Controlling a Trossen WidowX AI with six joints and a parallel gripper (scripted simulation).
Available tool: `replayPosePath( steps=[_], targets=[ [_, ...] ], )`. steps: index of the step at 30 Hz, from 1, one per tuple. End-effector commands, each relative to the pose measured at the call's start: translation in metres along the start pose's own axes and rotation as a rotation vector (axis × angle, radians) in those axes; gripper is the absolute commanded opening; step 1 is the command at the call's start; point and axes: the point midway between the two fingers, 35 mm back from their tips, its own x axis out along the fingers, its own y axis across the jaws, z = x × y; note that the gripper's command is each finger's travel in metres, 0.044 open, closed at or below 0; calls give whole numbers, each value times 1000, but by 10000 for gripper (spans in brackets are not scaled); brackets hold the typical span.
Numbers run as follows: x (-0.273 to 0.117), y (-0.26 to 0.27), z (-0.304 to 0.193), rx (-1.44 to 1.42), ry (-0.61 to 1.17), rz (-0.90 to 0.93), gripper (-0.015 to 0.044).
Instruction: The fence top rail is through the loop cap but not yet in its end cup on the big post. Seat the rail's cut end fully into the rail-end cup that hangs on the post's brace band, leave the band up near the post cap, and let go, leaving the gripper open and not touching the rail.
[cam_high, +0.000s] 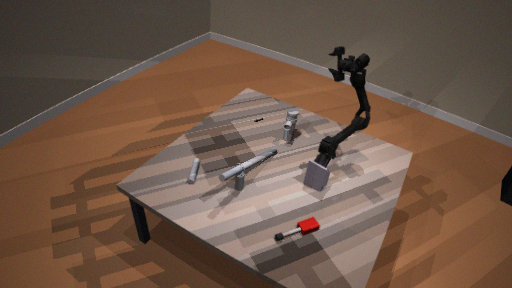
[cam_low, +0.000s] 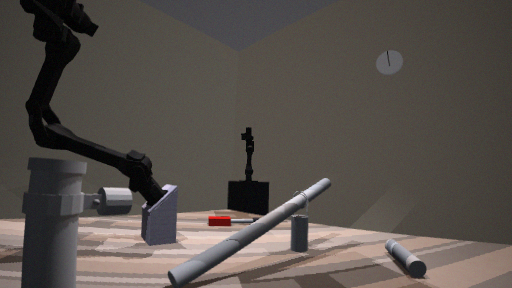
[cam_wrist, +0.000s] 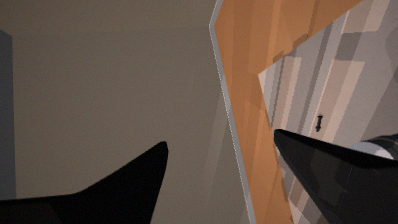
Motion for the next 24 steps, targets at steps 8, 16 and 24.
replayPosePath(
  steps=[8,16,24],
  targets=[
    [27,8,-97,-336,42,8,440],
    [55,-12,-197,-674,185,11,440],
    [66,-93,-307,-1125,450,-75,440]
  ],
)
